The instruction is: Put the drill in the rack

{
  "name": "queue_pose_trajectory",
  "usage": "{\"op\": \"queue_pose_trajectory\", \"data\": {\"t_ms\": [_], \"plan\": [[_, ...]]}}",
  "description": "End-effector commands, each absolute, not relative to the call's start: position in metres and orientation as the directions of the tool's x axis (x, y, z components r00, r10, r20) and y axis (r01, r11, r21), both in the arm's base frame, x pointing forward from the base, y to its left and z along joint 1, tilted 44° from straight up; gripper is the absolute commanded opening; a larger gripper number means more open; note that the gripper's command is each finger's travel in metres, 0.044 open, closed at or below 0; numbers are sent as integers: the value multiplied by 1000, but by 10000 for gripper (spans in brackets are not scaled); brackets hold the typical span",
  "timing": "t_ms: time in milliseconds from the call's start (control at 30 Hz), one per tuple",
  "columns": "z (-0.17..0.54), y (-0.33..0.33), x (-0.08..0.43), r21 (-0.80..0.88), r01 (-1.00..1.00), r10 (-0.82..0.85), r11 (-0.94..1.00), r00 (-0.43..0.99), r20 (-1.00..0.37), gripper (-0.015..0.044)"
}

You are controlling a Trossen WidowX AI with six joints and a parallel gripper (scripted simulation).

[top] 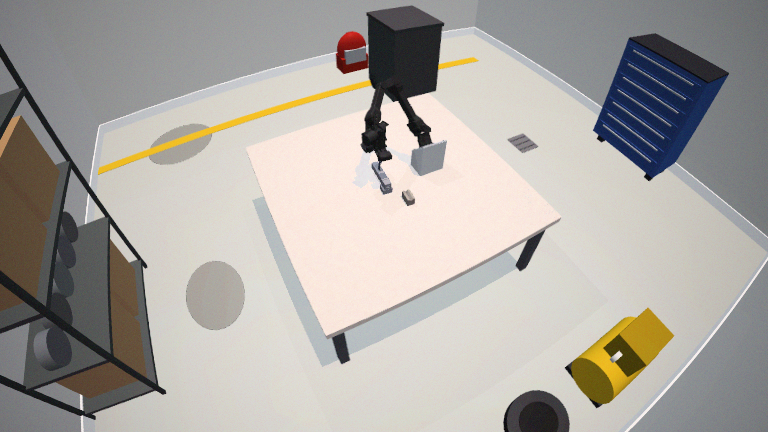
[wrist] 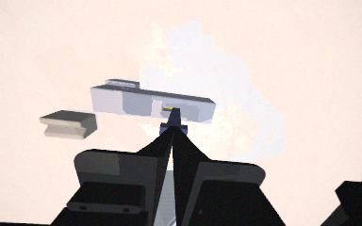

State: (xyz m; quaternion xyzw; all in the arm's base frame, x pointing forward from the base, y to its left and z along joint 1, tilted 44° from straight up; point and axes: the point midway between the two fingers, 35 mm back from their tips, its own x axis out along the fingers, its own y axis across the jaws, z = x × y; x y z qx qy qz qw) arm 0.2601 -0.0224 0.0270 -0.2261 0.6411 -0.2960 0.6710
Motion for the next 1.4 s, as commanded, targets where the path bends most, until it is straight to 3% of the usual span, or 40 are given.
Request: {"op": "queue_pose_trajectory", "data": {"t_ms": [0,1367], "plan": [[25,-23,253,-683,102,-686,723,-11,-727,0],[16,-31,257,-684,102,-687,723,-10,-727,0]]}}
